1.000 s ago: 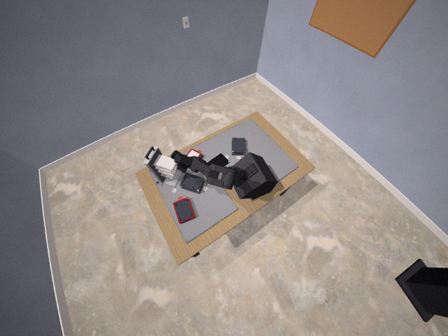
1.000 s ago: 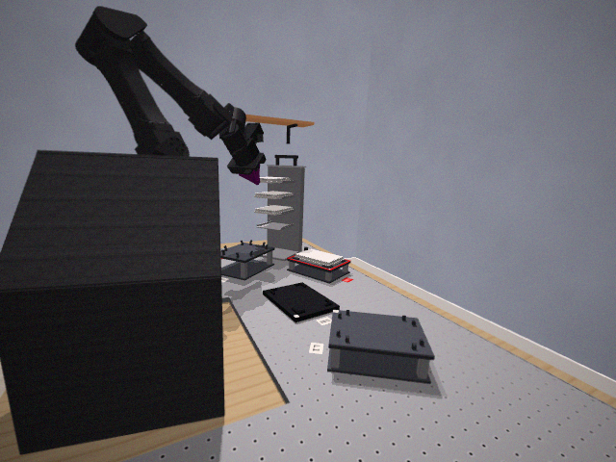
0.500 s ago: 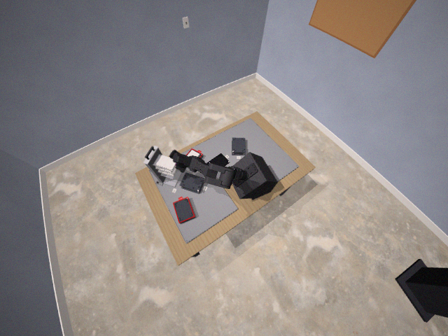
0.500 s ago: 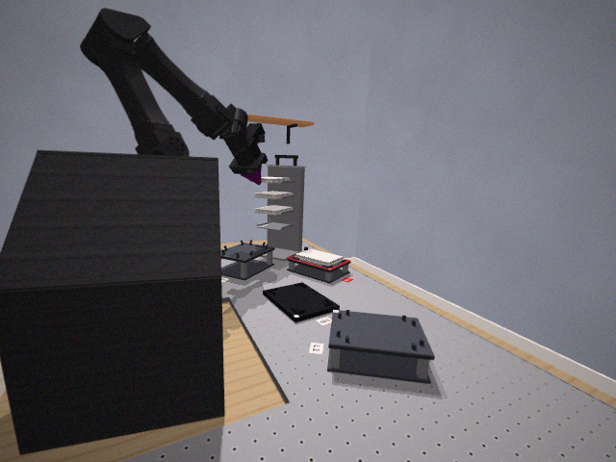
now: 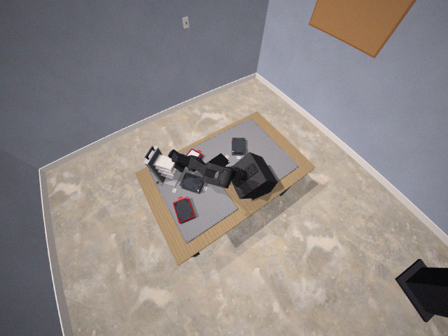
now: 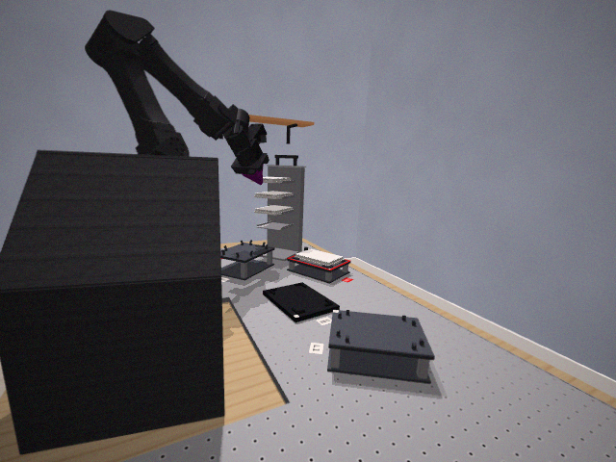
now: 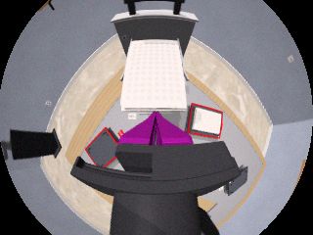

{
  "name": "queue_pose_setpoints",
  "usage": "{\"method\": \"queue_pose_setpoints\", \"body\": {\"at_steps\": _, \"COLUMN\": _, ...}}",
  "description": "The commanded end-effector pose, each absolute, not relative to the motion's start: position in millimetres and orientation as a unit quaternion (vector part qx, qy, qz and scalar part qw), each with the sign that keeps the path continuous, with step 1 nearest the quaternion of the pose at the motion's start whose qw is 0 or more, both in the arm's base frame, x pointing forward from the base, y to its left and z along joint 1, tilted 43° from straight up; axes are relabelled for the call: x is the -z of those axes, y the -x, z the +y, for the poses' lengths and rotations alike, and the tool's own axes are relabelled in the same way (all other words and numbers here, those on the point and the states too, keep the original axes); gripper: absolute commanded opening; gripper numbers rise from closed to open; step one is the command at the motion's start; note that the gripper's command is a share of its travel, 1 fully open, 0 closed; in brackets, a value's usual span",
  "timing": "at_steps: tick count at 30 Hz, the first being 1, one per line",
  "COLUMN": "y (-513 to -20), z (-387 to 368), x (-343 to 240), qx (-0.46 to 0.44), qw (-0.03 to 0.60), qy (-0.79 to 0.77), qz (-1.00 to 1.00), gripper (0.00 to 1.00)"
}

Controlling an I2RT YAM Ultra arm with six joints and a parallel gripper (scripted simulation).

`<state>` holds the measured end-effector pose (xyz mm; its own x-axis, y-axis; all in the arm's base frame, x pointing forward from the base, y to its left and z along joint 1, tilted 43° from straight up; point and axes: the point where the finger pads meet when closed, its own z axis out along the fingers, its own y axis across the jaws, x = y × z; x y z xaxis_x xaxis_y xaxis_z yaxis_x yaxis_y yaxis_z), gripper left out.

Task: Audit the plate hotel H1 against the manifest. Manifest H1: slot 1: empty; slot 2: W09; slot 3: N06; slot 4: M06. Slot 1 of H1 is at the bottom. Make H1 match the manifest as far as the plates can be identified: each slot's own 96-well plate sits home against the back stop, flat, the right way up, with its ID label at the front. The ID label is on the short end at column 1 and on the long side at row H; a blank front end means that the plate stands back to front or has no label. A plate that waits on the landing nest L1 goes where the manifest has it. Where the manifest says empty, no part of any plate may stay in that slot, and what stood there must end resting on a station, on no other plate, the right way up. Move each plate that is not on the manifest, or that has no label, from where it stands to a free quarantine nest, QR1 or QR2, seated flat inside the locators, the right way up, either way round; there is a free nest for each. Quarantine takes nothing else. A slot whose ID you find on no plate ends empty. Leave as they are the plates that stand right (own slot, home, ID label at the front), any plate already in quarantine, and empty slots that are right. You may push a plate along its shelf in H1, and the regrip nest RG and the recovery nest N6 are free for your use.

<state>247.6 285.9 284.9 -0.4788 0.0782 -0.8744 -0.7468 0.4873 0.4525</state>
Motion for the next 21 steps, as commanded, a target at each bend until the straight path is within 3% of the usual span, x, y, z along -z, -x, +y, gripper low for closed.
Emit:
{"method": "queue_pose_setpoints", "body": {"at_steps": 1, "y": -253.8, "z": 290.4, "x": -304.0, "qx": -0.457, "qw": 0.474, "qy": 0.225, "qz": 0.719, "gripper": 0.00}}
{"method": "queue_pose_setpoints", "body": {"at_steps": 21, "y": -261.9, "z": 296.0, "x": -309.2, "qx": -0.456, "qw": 0.473, "qy": 0.225, "qz": 0.720, "gripper": 0.00}}
